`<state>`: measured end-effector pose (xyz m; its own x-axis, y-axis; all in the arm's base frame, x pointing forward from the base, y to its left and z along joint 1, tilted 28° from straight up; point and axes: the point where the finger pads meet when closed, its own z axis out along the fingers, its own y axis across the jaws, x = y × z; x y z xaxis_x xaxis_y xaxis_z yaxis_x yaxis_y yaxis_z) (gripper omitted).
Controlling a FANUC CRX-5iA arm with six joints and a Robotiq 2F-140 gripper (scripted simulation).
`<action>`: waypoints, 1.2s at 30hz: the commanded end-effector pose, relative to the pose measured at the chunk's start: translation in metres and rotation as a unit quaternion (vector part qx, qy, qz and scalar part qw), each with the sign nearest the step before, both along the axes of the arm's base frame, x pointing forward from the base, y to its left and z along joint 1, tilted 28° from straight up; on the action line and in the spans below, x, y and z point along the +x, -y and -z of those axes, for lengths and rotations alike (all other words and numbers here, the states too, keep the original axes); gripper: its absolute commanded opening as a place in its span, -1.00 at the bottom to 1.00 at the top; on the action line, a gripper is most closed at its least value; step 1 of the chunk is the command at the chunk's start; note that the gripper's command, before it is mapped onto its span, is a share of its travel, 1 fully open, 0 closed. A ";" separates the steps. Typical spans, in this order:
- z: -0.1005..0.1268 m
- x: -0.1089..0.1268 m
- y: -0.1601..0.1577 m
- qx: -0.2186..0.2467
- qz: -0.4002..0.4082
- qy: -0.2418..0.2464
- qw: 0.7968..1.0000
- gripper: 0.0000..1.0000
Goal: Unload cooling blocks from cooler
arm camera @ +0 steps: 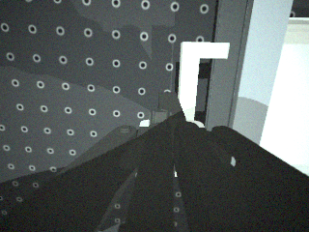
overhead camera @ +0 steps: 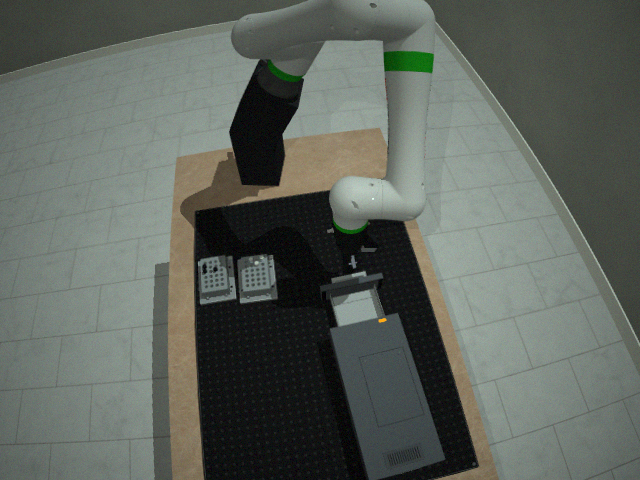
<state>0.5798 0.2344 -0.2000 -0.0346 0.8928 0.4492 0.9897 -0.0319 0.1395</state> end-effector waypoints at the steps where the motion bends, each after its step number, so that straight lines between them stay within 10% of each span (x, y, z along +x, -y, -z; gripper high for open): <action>1: -0.002 0.006 0.001 0.000 0.000 0.001 1.000 -0.80; 36: -0.007 0.043 0.002 0.000 0.000 0.001 1.000 -0.80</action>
